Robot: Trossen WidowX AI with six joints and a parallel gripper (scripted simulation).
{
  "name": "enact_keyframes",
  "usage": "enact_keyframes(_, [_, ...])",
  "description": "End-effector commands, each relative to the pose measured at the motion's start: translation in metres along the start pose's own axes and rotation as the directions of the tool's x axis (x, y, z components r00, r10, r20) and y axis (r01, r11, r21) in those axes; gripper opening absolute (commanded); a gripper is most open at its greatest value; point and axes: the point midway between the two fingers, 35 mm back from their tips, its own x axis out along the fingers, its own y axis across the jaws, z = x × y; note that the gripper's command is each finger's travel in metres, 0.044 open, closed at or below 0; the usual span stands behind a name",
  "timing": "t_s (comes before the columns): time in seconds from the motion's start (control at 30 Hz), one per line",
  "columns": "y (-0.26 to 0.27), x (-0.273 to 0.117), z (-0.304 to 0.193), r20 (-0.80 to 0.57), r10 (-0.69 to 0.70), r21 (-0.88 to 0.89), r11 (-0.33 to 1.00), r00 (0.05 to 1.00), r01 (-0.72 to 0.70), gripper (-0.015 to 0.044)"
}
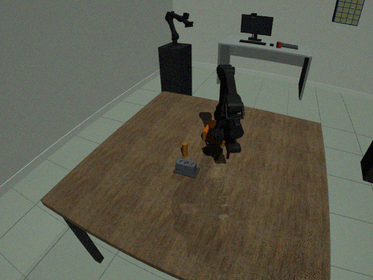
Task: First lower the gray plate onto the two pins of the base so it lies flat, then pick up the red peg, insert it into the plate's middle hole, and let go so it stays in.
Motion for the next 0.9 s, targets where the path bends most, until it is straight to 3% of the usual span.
enact_keyframes(0.0, [0.003,0.000,0.010,0.004,0.000,-0.002,1.000,1.000,0.000,0.0000])
enact_keyframes(0.87, [0.020,-0.001,0.080,0.006,0.014,-0.009,1.000,1.000,-0.014,0.0000])
